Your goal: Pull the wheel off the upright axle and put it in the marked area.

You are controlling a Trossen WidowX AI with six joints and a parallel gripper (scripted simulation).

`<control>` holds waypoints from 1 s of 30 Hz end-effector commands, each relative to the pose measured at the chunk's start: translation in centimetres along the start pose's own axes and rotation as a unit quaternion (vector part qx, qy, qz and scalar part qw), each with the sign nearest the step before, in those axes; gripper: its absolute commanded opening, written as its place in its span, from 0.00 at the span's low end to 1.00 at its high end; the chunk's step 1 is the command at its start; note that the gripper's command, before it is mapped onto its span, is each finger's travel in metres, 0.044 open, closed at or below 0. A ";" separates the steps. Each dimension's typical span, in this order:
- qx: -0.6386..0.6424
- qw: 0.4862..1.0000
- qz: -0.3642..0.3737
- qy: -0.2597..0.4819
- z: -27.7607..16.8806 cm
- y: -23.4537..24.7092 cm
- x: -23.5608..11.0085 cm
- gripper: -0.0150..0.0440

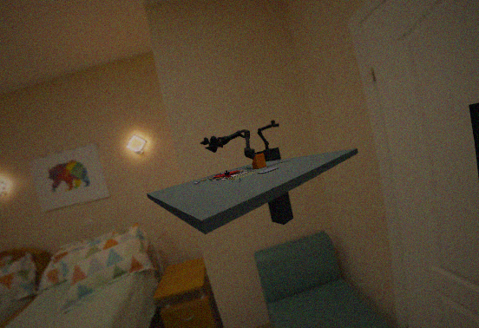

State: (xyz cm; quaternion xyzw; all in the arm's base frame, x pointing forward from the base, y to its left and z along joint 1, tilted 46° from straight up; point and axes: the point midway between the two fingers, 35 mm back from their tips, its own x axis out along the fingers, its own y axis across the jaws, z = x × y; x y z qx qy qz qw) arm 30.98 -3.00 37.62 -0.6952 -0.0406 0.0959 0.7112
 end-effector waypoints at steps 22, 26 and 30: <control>0.446 0.650 0.346 0.508 4.6 27.4 10.4 0.76; 0.394 0.614 0.298 0.615 6.2 30.8 9.6 0.76; 0.330 0.614 0.220 0.683 7.8 33.1 9.1 0.76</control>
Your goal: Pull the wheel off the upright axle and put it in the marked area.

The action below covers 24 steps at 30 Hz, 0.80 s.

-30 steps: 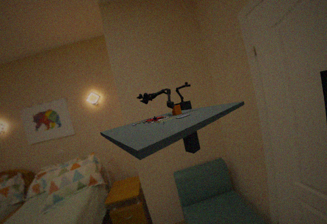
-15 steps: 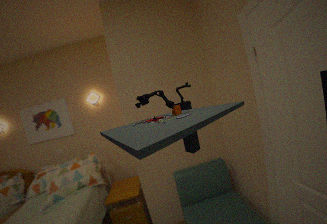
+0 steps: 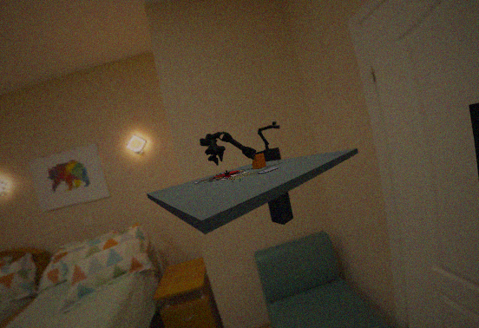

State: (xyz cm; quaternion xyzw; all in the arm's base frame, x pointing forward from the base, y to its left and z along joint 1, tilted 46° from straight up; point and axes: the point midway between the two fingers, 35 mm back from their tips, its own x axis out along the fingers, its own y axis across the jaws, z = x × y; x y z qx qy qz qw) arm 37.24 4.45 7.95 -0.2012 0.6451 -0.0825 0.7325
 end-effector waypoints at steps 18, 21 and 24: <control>0.049 0.979 -0.188 0.066 -1.0 4.9 2.9 0.76; 0.049 0.979 -0.187 0.066 -1.1 4.5 4.0 0.76; 0.049 0.979 -0.187 0.066 -1.3 3.8 5.8 0.76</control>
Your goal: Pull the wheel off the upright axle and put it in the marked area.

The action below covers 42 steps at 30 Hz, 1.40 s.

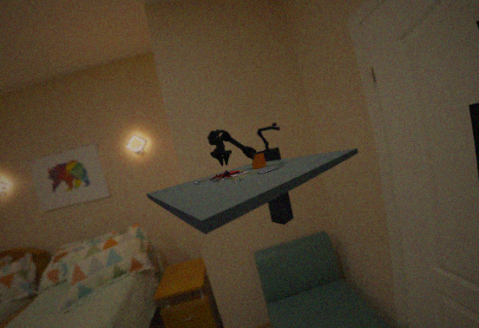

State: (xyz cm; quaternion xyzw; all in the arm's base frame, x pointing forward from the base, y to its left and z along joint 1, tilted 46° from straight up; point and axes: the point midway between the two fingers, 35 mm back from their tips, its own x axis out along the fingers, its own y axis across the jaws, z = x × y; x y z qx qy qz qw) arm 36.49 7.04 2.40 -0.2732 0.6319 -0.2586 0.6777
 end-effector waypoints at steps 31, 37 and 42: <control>0.001 1.000 -0.006 0.012 -0.5 -0.3 5.9 0.25; 0.001 1.000 -0.006 0.012 -0.5 -0.3 5.7 0.25; 0.000 1.000 -0.006 0.012 -0.5 -0.3 5.5 0.25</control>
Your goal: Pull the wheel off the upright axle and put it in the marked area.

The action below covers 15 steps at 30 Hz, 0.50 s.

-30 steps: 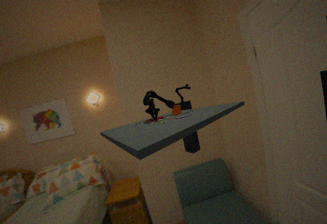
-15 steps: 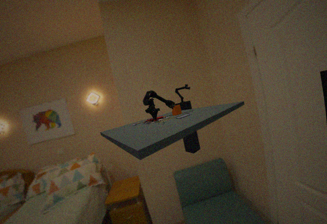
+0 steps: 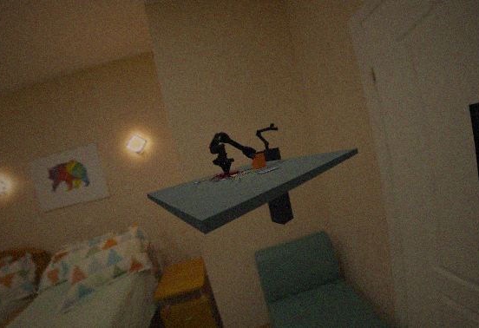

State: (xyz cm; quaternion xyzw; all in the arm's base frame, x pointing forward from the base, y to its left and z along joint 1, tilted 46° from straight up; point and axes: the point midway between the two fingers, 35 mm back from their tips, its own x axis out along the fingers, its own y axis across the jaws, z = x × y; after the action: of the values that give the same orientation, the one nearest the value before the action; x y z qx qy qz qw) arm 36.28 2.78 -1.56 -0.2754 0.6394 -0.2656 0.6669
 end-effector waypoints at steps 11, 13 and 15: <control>0.002 1.000 0.001 -0.001 0.1 0.0 -0.6 0.25; 0.002 1.000 0.001 -0.001 0.1 0.0 -0.7 0.25; 0.002 1.000 0.001 -0.001 0.1 0.0 -0.7 0.25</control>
State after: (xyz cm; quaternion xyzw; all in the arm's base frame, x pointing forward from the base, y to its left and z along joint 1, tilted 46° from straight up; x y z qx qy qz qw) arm 36.31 2.91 -1.36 -0.2723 0.6401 -0.2671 0.6669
